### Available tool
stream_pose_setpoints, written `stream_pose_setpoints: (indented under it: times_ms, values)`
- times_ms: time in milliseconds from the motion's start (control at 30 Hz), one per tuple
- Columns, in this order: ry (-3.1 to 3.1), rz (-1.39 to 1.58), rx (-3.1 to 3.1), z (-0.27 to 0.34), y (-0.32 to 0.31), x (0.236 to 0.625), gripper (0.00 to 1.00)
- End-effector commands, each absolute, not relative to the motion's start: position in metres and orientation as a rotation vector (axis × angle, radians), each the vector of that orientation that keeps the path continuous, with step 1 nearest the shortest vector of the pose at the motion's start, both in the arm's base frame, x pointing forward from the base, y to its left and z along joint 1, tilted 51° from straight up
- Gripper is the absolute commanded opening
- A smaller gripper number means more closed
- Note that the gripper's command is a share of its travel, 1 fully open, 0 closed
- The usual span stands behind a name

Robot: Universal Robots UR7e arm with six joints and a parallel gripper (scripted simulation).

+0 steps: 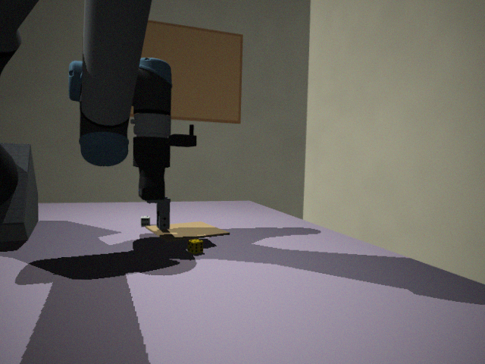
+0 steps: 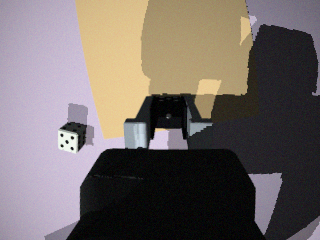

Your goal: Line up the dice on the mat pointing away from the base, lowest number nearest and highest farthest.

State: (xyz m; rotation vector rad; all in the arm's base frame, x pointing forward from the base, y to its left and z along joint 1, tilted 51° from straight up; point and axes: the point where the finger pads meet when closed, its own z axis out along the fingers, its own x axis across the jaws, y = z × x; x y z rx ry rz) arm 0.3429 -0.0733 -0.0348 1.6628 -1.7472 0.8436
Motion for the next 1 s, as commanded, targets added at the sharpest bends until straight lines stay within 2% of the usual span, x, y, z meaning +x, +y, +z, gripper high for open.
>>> stream_pose_setpoints:
  times_ms: [0, 967]
  values:
    - [-1.747, 0.845, 1.663, -0.0346, -0.0731, 0.3431, 0.4]
    - [-1.747, 0.845, 1.663, -0.0371, -0.0762, 0.3432, 0.4]
